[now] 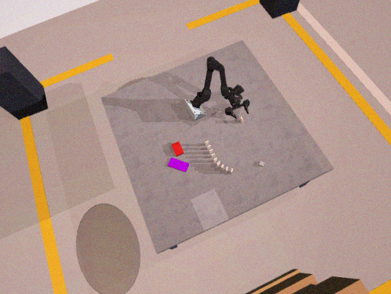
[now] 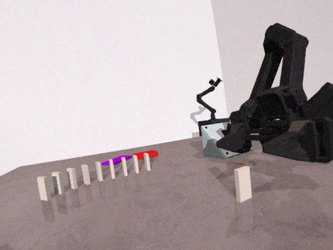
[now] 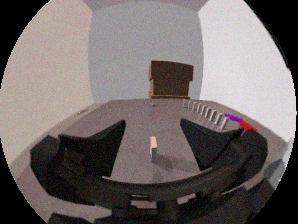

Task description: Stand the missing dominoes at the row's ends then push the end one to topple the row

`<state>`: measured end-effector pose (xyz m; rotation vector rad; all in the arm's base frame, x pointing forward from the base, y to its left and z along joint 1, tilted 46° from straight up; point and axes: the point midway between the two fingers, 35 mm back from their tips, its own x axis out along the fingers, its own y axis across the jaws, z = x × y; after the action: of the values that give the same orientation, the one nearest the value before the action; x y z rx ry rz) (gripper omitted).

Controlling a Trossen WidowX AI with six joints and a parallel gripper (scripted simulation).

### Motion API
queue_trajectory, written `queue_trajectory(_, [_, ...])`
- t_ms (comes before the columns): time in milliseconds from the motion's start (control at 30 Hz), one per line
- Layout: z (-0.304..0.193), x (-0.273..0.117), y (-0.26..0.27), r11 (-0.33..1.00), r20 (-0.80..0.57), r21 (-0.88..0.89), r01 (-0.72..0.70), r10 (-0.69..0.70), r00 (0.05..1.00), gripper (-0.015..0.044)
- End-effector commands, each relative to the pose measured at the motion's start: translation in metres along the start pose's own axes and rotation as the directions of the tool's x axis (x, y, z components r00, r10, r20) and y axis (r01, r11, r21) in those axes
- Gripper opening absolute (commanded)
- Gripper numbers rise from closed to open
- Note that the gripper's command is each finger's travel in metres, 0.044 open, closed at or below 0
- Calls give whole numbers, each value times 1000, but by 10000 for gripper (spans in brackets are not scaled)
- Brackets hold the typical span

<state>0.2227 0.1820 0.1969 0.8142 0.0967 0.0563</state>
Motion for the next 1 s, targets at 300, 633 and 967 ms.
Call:
queue_trajectory(300, [24, 52, 0, 914, -75, -400, 69, -108, 991, 440])
queue_trajectory(633, [61, 130, -45, 564, -271, -826, -23, -360, 893, 440])
queue_trajectory(967, [30, 97, -52, 224, -776, -602, -766, -388, 497, 440])
